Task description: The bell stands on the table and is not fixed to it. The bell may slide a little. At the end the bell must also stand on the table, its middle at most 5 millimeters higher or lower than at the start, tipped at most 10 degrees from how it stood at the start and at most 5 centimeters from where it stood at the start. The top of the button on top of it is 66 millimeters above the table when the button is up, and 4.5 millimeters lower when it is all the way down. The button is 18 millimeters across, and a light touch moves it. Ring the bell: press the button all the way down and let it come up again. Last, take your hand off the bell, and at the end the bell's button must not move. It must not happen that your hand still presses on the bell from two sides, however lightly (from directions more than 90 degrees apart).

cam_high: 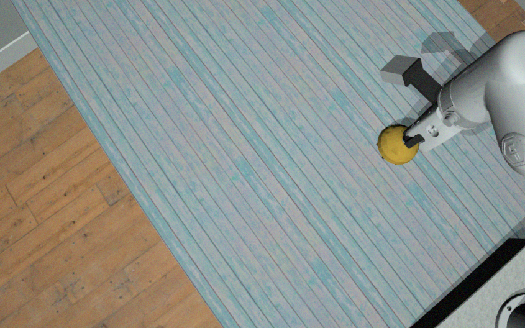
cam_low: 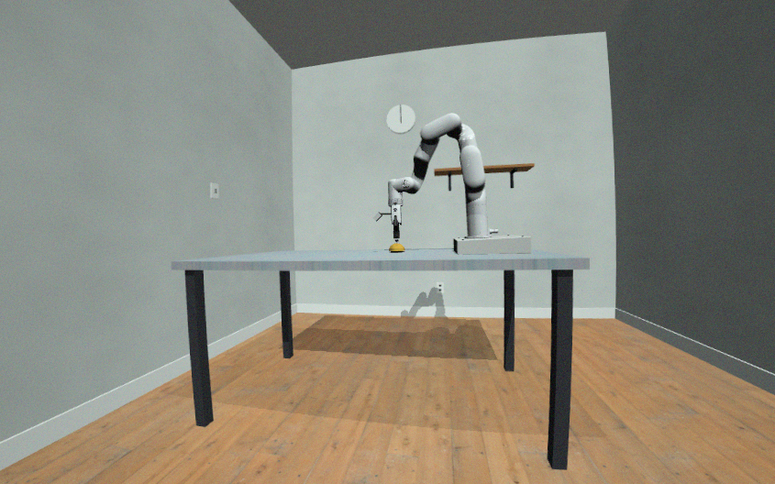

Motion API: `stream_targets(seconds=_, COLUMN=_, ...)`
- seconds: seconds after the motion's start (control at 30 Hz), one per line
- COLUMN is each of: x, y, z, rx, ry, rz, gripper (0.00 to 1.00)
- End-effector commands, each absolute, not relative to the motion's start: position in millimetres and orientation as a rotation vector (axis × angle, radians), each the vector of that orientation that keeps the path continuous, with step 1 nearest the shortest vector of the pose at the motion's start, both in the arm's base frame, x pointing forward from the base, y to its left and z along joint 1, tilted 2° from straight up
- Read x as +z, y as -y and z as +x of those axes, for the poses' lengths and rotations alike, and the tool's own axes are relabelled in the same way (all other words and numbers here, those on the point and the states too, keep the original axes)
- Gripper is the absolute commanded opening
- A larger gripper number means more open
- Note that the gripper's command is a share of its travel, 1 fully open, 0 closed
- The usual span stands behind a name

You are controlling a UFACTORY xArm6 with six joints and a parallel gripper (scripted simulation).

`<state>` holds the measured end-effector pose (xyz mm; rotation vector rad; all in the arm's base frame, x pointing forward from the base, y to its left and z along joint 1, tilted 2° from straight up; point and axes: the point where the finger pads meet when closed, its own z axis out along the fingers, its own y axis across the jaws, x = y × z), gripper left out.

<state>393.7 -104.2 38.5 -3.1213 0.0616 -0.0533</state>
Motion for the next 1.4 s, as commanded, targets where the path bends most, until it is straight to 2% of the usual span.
stream_targets(seconds=0.0, x=37.5, y=104.5, z=395.1, rx=-0.059, ry=-0.062, rz=-3.122, gripper=0.0)
stream_targets(seconds=1.37, x=27.1, y=104.3, z=395.5, rx=-0.059, ry=-0.062, rz=-3.122, gripper=0.0)
